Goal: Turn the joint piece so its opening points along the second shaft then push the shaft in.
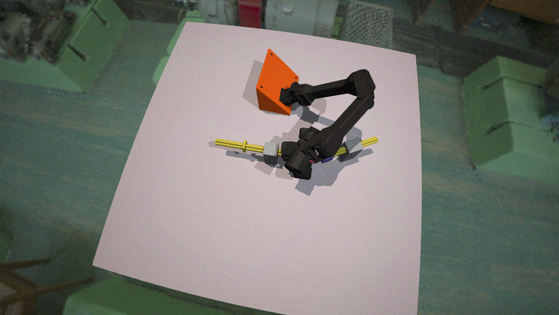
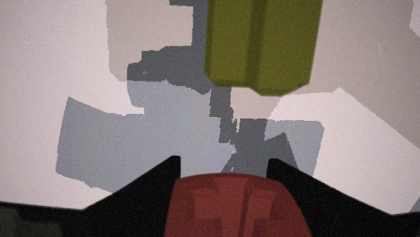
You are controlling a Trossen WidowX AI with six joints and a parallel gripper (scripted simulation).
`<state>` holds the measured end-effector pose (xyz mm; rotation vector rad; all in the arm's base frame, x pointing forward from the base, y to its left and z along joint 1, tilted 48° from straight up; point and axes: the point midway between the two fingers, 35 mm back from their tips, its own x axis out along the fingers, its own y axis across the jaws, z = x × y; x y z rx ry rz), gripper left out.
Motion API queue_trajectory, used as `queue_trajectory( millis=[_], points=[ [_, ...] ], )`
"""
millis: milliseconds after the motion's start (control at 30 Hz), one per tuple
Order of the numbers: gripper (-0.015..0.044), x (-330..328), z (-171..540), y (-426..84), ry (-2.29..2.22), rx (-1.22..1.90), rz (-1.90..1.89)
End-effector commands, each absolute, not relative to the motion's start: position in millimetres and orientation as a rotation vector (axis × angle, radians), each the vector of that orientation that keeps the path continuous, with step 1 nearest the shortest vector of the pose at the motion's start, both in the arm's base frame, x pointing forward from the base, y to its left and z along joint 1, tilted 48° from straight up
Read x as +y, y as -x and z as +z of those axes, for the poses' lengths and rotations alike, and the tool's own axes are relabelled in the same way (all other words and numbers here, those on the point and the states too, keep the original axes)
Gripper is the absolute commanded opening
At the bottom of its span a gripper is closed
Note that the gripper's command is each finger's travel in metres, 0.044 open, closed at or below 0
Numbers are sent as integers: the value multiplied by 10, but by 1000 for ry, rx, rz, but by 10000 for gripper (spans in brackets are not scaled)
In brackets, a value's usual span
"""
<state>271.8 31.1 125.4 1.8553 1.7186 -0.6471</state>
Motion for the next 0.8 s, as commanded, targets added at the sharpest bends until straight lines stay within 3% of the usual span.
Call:
queue_trajectory(
  millis=[0,167,767],
  points=[
    [304,310,1255,-2718,-1855,1718,-647],
    [436,310,1255,-2718,-1855,1718,-647],
    [440,252,1330,-2712,-1801,1671,-714]
  ],
)
